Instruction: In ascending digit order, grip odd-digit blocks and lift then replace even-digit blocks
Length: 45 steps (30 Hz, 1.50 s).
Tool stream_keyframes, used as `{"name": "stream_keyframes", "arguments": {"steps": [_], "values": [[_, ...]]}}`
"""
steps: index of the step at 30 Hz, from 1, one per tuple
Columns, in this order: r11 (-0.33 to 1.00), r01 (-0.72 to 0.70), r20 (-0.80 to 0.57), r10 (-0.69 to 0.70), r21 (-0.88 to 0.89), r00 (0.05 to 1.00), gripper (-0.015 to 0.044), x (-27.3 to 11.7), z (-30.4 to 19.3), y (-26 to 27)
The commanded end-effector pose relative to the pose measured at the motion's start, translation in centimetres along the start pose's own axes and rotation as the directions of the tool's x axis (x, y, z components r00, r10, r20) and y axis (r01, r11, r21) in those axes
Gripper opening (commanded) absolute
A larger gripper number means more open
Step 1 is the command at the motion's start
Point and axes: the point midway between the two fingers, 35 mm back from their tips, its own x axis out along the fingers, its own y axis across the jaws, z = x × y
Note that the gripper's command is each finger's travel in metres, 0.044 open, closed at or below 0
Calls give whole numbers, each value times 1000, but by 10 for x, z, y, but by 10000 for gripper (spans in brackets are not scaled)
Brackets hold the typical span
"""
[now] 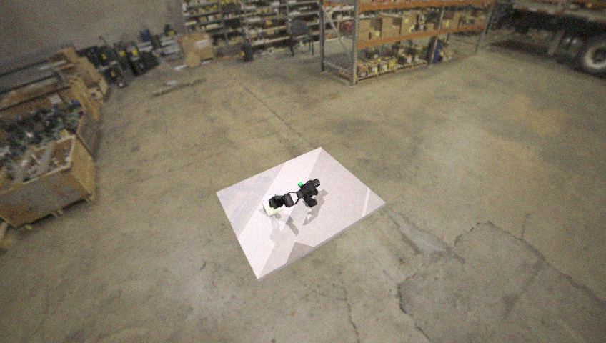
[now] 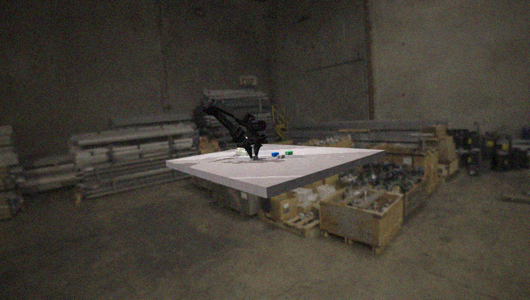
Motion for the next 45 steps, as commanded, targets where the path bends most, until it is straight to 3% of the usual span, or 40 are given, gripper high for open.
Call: {"name": "stream_keyframes", "arguments": {"steps": [1,6,17,28,30,35,39,45], "values": [[1000,3,-5,-3,-8,1000,120,2,-2,1],[1000,3,-5,-3,-8,1000,120,2,-2,1],[1000,3,-5,-3,-8,1000,400,2,-2,1],[1000,2,-5,-2,-9,1000,400,-34,-2,1],[1000,-1,-4,1,-9,1000,348,-42,0,2],[1000,-4,-5,4,-10,1000,216,-106,0,3],[1000,-2,-7,2,-10,1000,120,-115,-1,2],[1000,-2,-7,2,-10,1000,120,-115,-1,2]]}}
